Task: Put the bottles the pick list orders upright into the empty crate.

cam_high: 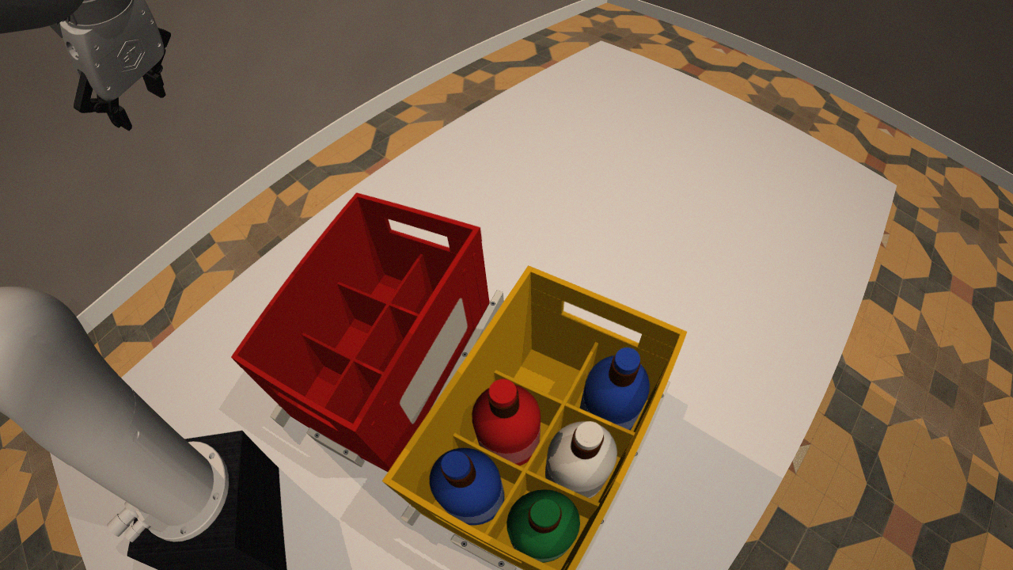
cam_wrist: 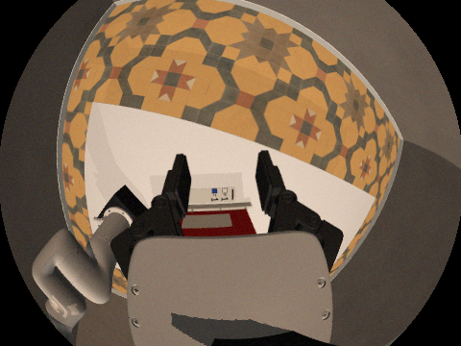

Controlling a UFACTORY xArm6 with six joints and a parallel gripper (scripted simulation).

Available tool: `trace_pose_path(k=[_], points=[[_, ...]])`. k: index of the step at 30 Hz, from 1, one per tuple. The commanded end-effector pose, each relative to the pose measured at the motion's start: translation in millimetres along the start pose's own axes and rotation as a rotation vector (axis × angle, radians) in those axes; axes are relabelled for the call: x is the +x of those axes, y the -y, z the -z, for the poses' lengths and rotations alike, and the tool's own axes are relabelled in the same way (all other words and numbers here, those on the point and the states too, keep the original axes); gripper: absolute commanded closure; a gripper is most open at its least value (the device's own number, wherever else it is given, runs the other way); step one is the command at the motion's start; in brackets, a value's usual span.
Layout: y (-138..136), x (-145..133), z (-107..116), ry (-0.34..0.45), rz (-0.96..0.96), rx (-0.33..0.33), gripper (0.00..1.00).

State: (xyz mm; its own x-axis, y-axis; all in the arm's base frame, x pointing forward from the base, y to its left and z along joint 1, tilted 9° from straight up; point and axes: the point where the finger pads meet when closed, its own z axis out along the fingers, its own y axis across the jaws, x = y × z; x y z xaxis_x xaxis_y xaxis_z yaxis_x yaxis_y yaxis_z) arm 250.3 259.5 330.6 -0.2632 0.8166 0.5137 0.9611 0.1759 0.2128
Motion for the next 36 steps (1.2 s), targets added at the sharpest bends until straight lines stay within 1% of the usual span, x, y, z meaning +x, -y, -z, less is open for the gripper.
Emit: trace_pose_path(k=[1,11,13,18,28,30,36], points=[[-2.6,0.6,1.4,0.034,-0.147,0.004,0.35],[-8.5,-1.3,1.9,0.086,-0.441,0.006,0.35],[-8.5,-1.3,1.9,0.086,-0.441,0.006,0.35],[-11.8,-2.5,2.2,0.118,-0.609,-0.001,0.35],[-18.7,-5.3,2.8,0.172,-0.901,-0.029,0.35],[-18.7,-5.3,2.8,0.172,-0.901,-0.029,0.35],[-24.3,-7.7,3.4,0.208,-1.101,-0.060,0.35]])
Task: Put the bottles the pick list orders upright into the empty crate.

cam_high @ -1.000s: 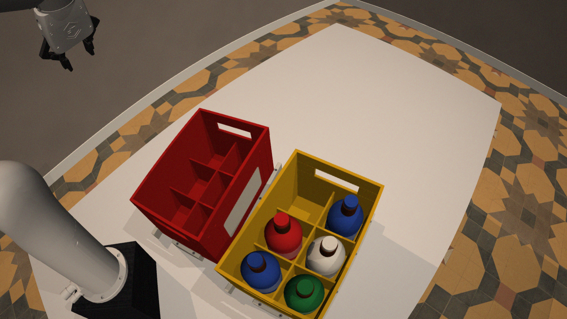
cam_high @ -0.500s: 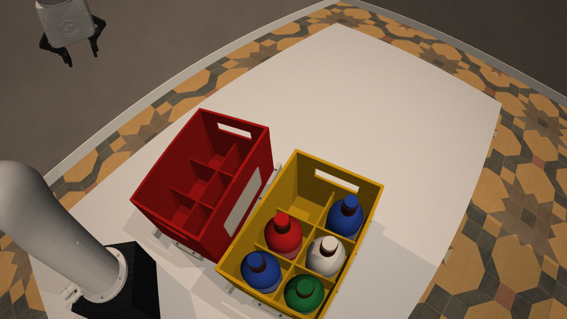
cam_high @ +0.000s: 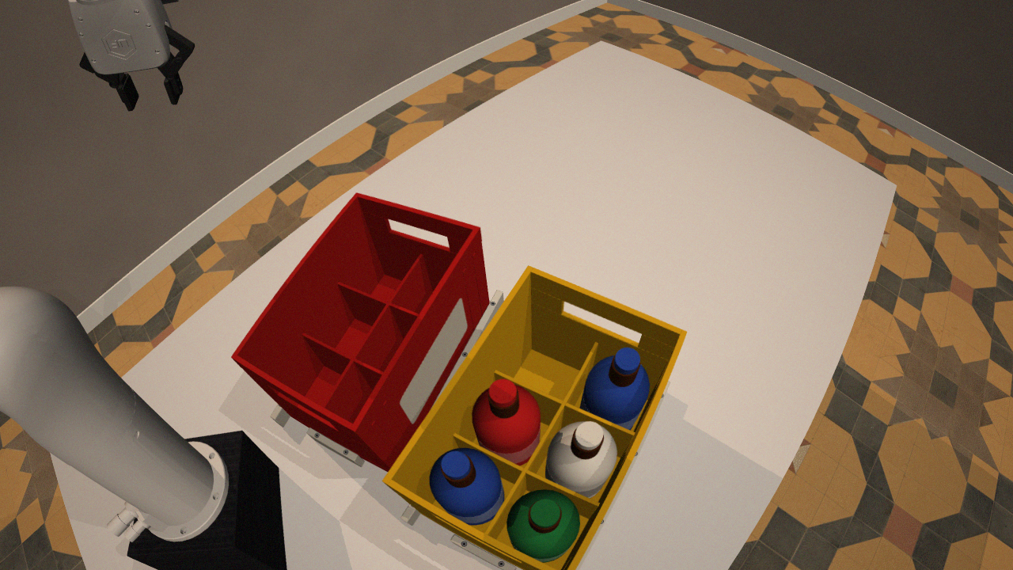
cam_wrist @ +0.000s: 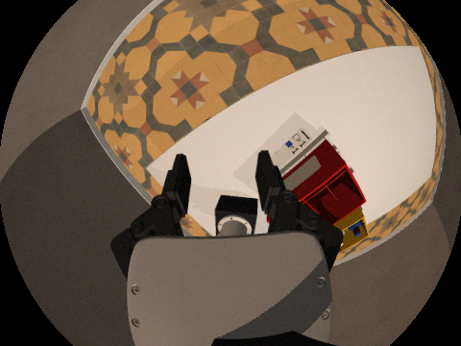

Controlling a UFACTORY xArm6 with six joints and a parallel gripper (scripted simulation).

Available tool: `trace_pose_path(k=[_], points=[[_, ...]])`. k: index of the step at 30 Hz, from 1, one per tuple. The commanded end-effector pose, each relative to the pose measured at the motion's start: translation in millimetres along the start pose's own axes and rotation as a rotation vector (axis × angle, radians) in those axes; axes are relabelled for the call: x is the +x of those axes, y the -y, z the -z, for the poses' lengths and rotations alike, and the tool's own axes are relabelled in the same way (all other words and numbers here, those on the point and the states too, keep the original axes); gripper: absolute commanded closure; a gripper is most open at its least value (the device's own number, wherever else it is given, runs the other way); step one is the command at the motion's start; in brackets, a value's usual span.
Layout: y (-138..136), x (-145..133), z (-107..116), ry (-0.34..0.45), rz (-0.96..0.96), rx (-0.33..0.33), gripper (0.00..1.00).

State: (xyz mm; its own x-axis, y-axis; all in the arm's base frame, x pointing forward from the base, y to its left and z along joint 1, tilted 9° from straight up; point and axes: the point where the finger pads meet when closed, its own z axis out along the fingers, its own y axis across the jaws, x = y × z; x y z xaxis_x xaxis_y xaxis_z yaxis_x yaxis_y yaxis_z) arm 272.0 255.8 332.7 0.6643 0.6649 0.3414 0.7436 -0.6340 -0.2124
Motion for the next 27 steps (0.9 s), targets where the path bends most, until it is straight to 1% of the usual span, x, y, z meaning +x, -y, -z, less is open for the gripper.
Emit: trace_pose_path(k=[1,9,11,16,26,27], points=[[-2.2,2.8,1.6,0.020,-0.152,-0.028,0.35],[-7.8,6.3,2.1,0.040,-0.388,-0.066,0.35],[-7.8,6.3,2.1,0.040,-0.388,-0.066,0.35],[-11.7,8.6,2.5,0.049,-0.563,-0.100,0.35],[-20.0,13.8,3.4,0.049,-0.856,-0.160,0.35],[-20.0,13.8,3.4,0.049,-0.856,-0.160,0.35]])
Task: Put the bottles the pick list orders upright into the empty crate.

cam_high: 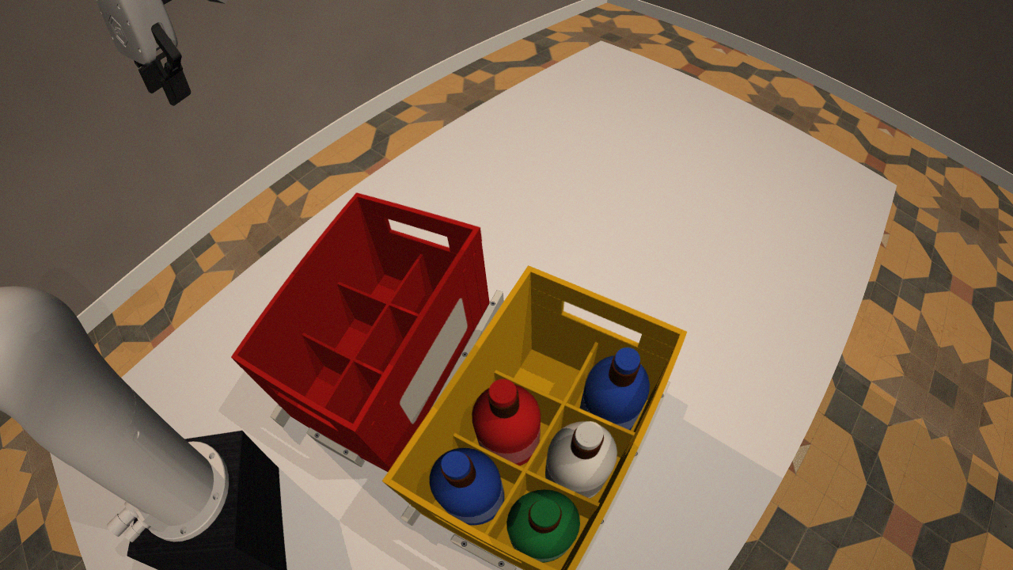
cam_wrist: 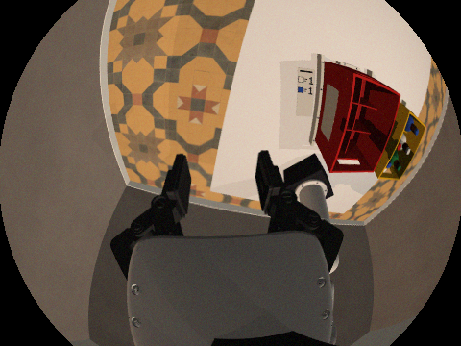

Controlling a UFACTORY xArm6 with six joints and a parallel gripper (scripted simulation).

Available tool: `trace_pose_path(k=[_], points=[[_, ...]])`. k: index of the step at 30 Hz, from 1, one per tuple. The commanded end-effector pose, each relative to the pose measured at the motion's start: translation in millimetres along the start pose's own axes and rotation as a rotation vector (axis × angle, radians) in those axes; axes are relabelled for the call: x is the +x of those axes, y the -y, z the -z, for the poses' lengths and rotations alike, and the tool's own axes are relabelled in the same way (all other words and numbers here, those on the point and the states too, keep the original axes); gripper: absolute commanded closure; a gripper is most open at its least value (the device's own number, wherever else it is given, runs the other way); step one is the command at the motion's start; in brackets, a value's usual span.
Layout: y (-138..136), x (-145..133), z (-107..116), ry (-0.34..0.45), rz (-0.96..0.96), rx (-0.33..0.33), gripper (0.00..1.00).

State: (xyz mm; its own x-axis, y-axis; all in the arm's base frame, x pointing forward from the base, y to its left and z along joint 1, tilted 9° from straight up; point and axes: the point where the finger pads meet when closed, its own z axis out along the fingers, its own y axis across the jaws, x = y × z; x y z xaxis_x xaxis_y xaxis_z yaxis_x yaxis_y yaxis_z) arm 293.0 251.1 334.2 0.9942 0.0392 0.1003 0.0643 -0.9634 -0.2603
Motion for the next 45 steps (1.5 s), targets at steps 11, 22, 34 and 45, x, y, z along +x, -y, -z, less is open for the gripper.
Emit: trace_pose_path(k=[11,22,34,45], points=[[-2.5,13.0,2.3,-0.029,-0.416,-0.081,0.35],[-5.4,23.6,3.1,-0.069,-0.713,-0.126,0.35],[-5.4,23.7,3.1,-0.076,-0.756,-0.132,0.35],[-9.1,25.9,0.7,-0.073,-0.723,-0.133,0.35]])
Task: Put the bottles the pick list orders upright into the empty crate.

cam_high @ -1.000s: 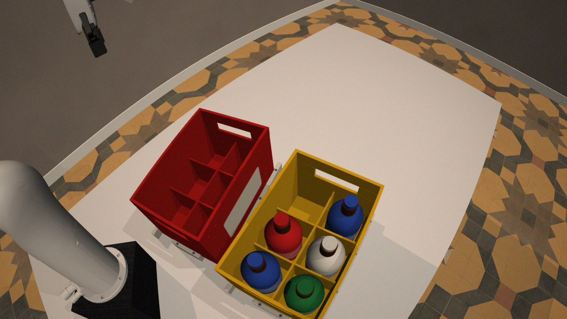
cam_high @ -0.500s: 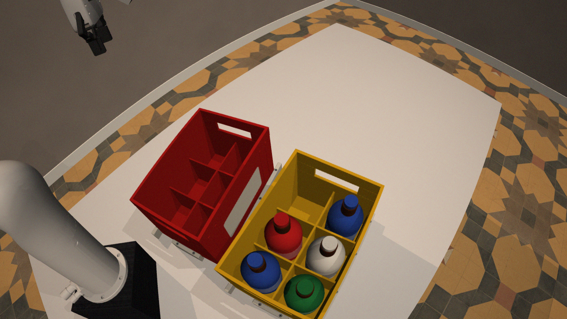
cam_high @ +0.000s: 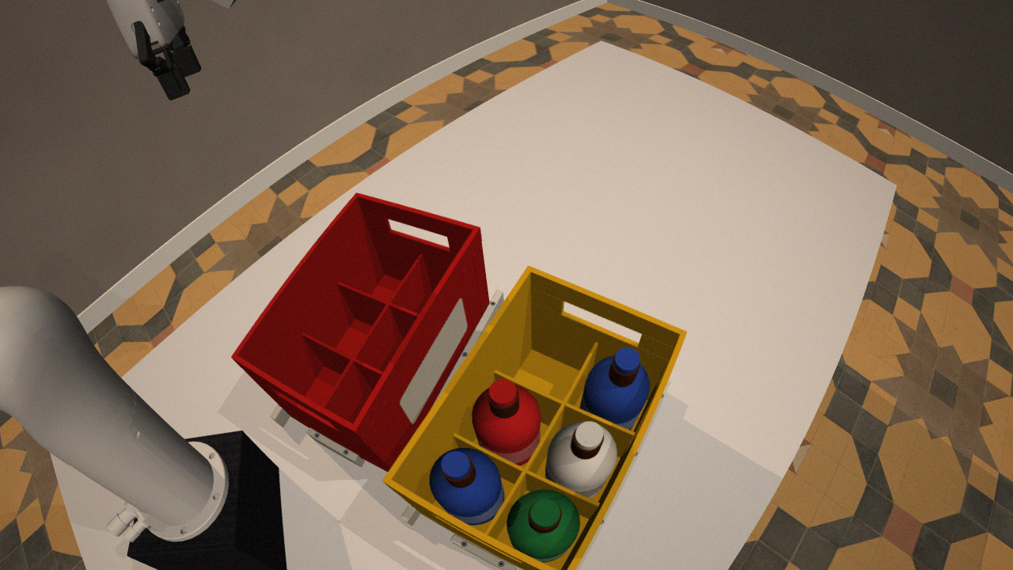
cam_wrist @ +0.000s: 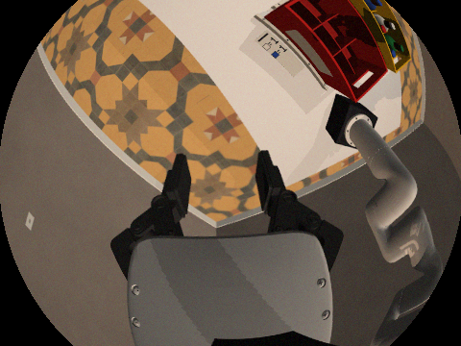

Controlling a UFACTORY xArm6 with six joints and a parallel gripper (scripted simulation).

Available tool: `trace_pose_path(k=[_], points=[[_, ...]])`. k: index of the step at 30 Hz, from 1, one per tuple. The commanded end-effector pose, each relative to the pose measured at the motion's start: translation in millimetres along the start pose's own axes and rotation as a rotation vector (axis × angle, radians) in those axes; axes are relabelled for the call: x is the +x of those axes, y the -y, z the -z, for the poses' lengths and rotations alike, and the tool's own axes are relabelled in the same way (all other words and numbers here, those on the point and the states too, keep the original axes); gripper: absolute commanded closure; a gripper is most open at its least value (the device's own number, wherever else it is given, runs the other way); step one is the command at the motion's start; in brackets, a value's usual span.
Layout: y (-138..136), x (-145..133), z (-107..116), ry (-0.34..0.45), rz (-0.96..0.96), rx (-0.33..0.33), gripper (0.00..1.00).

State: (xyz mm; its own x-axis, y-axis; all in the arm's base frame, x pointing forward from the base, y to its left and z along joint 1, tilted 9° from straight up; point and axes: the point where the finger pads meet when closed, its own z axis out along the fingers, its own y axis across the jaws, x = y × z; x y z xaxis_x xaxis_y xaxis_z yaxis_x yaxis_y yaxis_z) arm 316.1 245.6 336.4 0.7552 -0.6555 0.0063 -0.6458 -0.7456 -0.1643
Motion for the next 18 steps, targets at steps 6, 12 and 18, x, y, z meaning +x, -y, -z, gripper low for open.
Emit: trace_pose_path(k=[6,12,18], points=[[-4.5,23.4,-16.4,-0.002,0.200,0.004,0.35],[-9.1,43.0,-31.5,-0.002,0.366,0.003,0.35],[-14.5,66.4,-49.5,-0.005,0.537,0.001,0.35]])
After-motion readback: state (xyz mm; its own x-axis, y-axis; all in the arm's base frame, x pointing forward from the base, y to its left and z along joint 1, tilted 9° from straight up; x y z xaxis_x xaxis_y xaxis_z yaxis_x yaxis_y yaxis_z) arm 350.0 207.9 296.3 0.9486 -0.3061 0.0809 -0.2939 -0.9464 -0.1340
